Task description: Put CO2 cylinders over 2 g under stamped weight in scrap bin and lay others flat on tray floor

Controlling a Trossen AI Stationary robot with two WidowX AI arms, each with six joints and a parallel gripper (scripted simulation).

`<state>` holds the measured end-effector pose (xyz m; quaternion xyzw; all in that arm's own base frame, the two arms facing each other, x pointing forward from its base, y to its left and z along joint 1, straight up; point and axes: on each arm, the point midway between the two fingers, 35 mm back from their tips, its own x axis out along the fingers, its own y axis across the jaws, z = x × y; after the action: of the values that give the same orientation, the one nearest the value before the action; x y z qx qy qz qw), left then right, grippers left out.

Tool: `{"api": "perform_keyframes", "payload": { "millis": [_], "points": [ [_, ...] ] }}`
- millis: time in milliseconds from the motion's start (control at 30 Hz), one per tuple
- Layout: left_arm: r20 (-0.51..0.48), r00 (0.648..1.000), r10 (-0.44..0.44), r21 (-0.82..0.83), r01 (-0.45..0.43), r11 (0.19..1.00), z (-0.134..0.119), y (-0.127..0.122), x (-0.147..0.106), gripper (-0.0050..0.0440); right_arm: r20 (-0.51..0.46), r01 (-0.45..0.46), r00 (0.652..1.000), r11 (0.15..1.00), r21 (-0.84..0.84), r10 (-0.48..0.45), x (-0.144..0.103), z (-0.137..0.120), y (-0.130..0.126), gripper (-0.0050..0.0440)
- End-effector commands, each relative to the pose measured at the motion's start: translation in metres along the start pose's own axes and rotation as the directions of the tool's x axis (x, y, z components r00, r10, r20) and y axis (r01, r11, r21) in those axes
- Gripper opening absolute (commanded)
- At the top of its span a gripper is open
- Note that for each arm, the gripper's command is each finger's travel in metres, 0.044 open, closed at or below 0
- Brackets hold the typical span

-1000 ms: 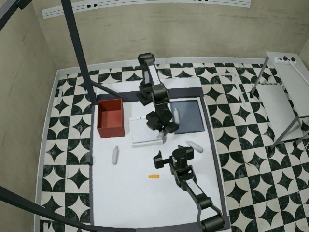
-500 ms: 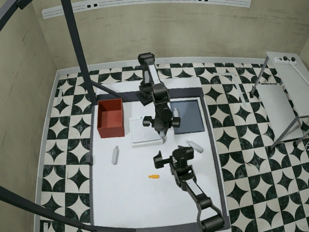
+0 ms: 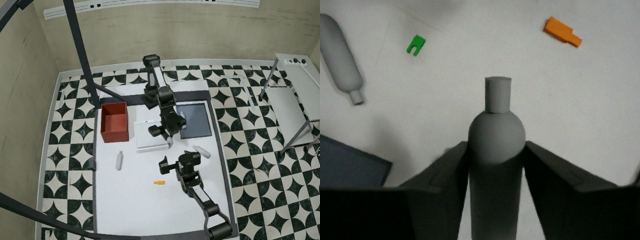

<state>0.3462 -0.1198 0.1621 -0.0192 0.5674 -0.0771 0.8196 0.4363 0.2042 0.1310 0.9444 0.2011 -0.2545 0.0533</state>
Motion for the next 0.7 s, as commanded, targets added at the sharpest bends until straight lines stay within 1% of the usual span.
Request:
{"api": "perform_keyframes", "payload": {
  "millis": [0,100,233,300,467,633,667],
  "points": [
    [0.021,1.0,0.007,-0.191,-0.002,0.982,0.002,0.0007,-0.0072,-0.005,-0.032,-0.002,0.999,1.0,0.0,0.002,-0.0047,-0.0131,0.0006,0.044],
    [0.009,1.0,0.012,-0.328,-0.008,0.945,-0.0007,0.0018,-0.0042,-0.005,-0.032,-0.002,0.999,1.0,0.0,0.002,-0.0047,-0.0131,0.0006,0.044],
    [0.005,1.0,0.015,-0.499,-0.011,0.866,-0.0007,0.0023,-0.0027,-0.005,-0.032,-0.002,0.999,1.0,0.0,0.002,-0.0047,-0.0131,0.0006,0.044],
    [0.005,1.0,0.015,-0.499,-0.011,0.866,-0.0007,0.0023,-0.0027,-0.005,-0.032,-0.002,0.999,1.0,0.0,0.002,-0.0047,-0.0131,0.0006,0.044],
    [-0.007,1.0,0.022,-0.717,-0.02,0.697,-0.0035,0.0038,-0.0001,-0.005,-0.032,-0.002,0.999,1.0,0.0,0.002,-0.0047,-0.0131,0.0006,0.044],
    [-0.007,1.0,0.025,-0.858,-0.019,0.513,-0.0042,0.0045,-0.0008,-0.005,-0.032,-0.002,0.999,1.0,0.0,0.002,-0.0047,-0.0131,0.0006,0.044],
    [-0.011,1.0,0.027,-0.887,-0.022,0.461,-0.0049,0.0048,0.0002,-0.005,-0.032,-0.002,0.999,1.0,0.0,0.002,-0.0047,-0.0131,0.0006,0.044]
  ]
}}
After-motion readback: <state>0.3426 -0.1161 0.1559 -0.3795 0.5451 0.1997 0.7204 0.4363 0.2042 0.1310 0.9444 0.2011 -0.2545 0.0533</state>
